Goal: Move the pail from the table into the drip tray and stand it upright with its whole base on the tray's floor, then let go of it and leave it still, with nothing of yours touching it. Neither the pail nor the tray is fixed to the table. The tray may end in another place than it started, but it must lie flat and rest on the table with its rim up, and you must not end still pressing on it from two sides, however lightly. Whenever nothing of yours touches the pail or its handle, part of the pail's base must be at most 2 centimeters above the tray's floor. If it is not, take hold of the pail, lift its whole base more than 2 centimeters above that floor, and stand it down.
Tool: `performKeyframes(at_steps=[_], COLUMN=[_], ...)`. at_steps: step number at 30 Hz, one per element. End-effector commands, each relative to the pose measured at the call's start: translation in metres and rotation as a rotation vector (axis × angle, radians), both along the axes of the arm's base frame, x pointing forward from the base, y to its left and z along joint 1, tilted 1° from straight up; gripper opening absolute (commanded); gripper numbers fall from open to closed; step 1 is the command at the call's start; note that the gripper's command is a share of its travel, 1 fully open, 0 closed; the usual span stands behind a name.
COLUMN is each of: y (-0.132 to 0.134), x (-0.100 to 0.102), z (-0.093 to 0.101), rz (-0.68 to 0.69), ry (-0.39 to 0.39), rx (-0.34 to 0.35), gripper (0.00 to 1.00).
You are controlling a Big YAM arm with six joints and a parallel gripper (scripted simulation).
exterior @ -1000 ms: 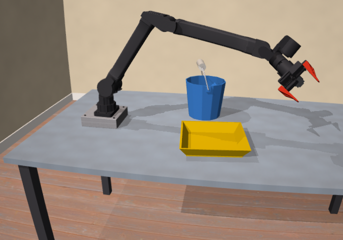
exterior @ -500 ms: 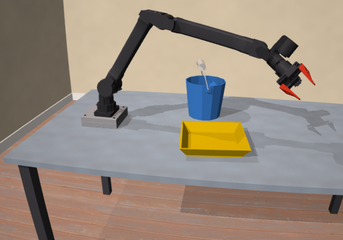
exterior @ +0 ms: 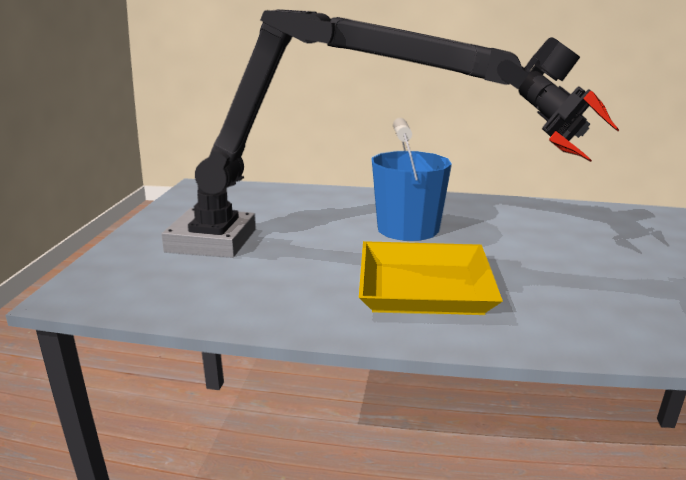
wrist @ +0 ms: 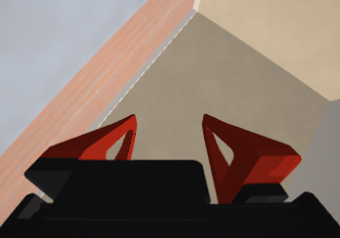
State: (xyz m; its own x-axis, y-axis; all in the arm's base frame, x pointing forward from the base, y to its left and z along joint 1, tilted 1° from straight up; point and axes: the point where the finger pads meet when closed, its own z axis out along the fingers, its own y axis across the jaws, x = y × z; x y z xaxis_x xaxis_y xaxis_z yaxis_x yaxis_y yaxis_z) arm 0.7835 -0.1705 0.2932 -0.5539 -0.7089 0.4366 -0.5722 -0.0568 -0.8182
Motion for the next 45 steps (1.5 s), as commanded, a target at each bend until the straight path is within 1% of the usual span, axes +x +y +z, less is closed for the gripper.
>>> performKeyframes(at_steps=[1,6,7,8,9,10,13,15,16,18,20,21,27,28,29,30,32,33,38,40,42,43,45], y=[0.017,0.034,0.034,0.038,0.043,0.047,0.058,0.058,0.061,0.069,0.078,0.082,0.103,0.103,0.108,0.112,0.112,0.114,0.132,0.135,0.143,0.146,0.152], x=[-0.01,-0.018,-0.016,-0.017,-0.019,-0.024,-0.032,-0.032,-0.034,-0.04,-0.041,-0.047,-0.064,-0.064,-0.064,-0.067,-0.067,-0.074,-0.089,-0.092,-0.095,-0.102,-0.109], z=[0.028,0.036,0.028,0.043,0.045,0.041,0.046,0.046,0.049,0.051,0.059,0.054,0.062,0.062,0.068,0.07,0.07,0.065,0.071,0.072,0.079,0.074,0.075], rz=[0.003,0.003,0.005,0.039,0.071,0.069,0.064,0.064,0.064,0.064,0.129,0.129,0.124,0.124,0.16,0.19,0.19,0.184,0.183,0.183,0.25,0.247,0.241], ry=[-0.037,-0.036,-0.025,-0.07,-0.068,-0.041,-0.04,-0.04,-0.05,-0.039,-0.074,-0.042,-0.041,-0.041,-0.068,-0.072,-0.072,-0.041,-0.04,-0.04,-0.068,-0.038,-0.038], rx=[0.009,0.011,0.012,0.028,0.038,0.045,0.043,0.043,0.042,0.043,0.076,0.079,0.077,0.077,0.096,0.111,0.111,0.11,0.111,0.112,0.144,0.148,0.145], gripper=[0.72,0.72,0.72,0.72,0.72,0.72,0.72,0.72,0.72,0.72,0.72,0.72,0.72,0.72,0.72,0.72,0.72,0.72,0.72,0.72,0.72,0.72,0.72])
